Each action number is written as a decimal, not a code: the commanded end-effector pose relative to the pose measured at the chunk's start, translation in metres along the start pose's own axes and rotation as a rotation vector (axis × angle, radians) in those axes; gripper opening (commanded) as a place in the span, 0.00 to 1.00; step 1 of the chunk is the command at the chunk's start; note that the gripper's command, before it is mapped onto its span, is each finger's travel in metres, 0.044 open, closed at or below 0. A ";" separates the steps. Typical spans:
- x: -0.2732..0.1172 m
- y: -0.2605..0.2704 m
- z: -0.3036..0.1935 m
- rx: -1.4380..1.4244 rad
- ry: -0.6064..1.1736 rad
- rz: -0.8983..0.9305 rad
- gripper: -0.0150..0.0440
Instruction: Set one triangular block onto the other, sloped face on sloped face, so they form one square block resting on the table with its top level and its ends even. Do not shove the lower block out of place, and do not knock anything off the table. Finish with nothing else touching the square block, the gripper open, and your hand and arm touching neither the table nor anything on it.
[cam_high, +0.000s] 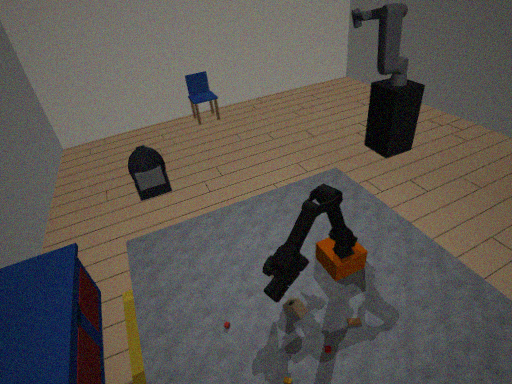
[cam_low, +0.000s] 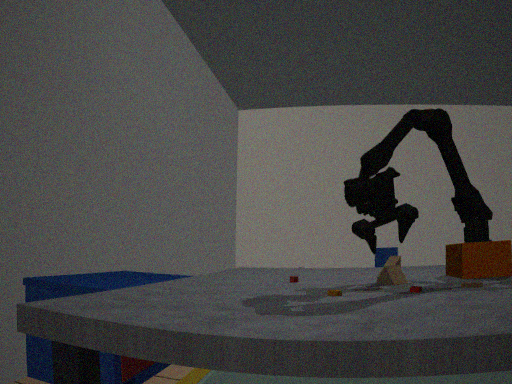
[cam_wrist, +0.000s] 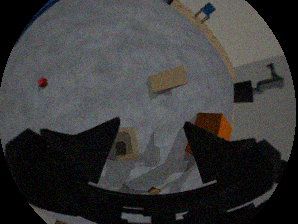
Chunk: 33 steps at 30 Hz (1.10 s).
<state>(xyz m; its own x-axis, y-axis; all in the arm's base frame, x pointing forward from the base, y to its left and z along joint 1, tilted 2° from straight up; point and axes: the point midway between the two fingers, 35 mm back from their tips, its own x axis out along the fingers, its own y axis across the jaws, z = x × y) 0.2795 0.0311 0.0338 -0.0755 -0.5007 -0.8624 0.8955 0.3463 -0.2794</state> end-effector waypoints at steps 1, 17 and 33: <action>0.022 -0.001 -0.002 -0.101 0.403 -0.076 1.00; 0.021 0.023 0.033 -0.111 1.172 0.319 1.00; 0.041 0.038 -0.017 -0.110 1.173 0.319 1.00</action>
<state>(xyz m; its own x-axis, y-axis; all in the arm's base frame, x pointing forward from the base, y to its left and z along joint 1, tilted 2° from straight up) 0.3120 0.0177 0.0044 -0.2407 0.6135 -0.7521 0.9087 0.4147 0.0474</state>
